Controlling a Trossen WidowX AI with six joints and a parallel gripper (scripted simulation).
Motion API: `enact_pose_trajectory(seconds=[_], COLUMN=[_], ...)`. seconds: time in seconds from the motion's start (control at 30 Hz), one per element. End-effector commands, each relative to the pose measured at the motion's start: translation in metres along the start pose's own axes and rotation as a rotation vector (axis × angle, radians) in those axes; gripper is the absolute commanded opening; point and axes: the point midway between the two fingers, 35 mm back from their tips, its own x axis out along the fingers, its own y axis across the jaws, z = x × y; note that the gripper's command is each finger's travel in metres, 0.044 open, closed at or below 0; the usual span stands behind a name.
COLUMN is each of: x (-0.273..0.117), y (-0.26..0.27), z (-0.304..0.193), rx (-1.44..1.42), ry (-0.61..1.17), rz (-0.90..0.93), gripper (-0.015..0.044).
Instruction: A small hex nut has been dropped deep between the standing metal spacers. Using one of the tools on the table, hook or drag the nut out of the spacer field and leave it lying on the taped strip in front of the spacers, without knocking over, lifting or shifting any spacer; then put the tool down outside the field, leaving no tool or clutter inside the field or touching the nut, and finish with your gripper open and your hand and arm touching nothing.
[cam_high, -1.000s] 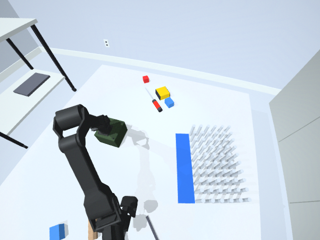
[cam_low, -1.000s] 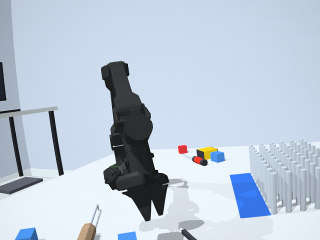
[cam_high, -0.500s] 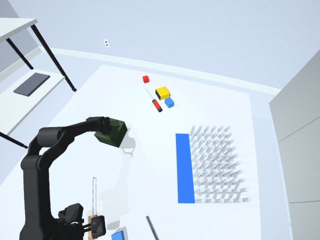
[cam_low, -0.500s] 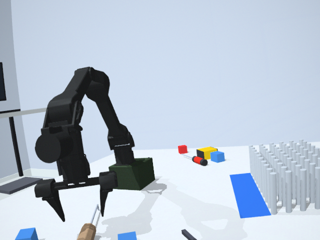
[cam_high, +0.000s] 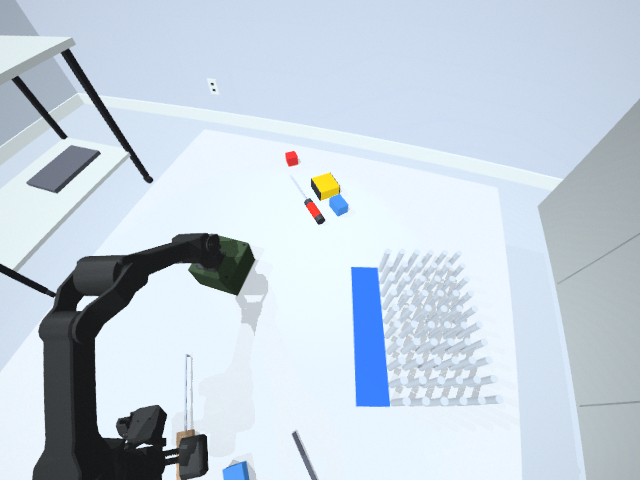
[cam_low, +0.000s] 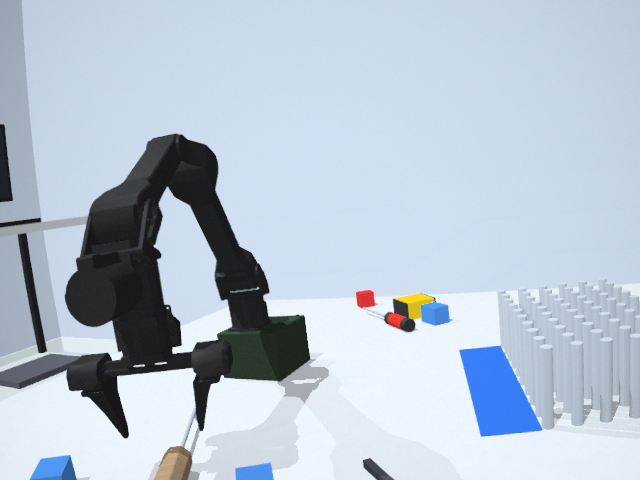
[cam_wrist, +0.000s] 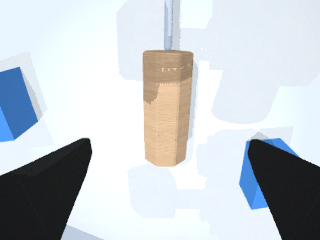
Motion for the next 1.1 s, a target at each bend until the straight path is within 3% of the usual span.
enact_pose_trajectory(seconds=[0.0,0.2,1.07], x=[0.0,0.0,0.025], y=[0.0,0.0,0.001], z=[0.001,0.001,0.0], rx=[0.005,0.005,0.005], ry=[-0.003,-0.003,-0.003], rz=[0.003,0.003,0.003], gripper=[0.044,0.0282,0.028])
